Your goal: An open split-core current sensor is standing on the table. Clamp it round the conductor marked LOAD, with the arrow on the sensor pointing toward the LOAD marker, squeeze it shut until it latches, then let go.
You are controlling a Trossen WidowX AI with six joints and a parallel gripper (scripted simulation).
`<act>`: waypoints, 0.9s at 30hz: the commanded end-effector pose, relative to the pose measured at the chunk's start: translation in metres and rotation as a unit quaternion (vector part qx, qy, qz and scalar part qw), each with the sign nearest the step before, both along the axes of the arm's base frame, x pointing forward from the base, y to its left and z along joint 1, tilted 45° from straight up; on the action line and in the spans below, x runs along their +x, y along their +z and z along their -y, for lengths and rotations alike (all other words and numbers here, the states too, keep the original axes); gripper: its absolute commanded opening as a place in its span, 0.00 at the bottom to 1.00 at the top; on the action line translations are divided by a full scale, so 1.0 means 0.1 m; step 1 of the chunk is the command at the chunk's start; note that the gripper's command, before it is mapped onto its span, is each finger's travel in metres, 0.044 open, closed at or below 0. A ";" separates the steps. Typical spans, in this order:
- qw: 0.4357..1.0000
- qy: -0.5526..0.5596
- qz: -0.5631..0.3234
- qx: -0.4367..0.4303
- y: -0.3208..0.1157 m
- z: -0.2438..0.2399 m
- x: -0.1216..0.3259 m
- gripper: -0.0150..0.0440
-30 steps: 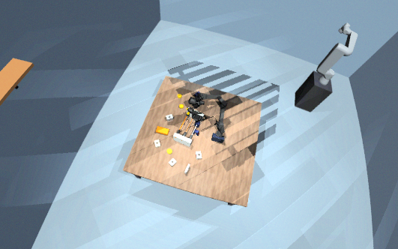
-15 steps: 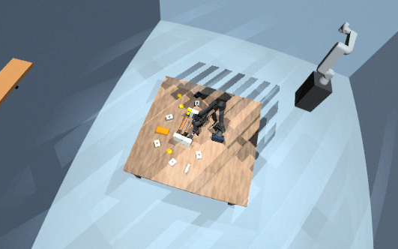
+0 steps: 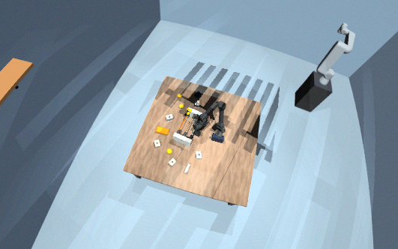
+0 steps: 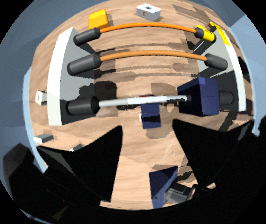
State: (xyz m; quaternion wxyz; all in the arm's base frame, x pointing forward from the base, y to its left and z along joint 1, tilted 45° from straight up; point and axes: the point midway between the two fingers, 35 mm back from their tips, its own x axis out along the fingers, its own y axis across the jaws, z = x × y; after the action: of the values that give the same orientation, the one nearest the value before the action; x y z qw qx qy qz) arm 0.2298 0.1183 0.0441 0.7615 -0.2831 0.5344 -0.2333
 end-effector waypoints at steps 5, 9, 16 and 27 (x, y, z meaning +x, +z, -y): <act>1.000 0.000 -0.004 -0.006 -0.10 0.11 0.03 0.74; 1.000 0.000 -0.004 -0.006 -0.15 0.16 0.05 0.74; 1.000 0.000 -0.003 -0.006 -0.22 0.23 0.09 0.74; 1.000 0.000 -0.003 -0.007 -0.33 0.36 0.13 0.74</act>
State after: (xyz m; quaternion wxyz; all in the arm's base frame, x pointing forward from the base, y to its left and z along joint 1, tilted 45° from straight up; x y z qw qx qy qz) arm 0.2439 0.0884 0.0148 0.7617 -0.2832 0.5335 -0.2345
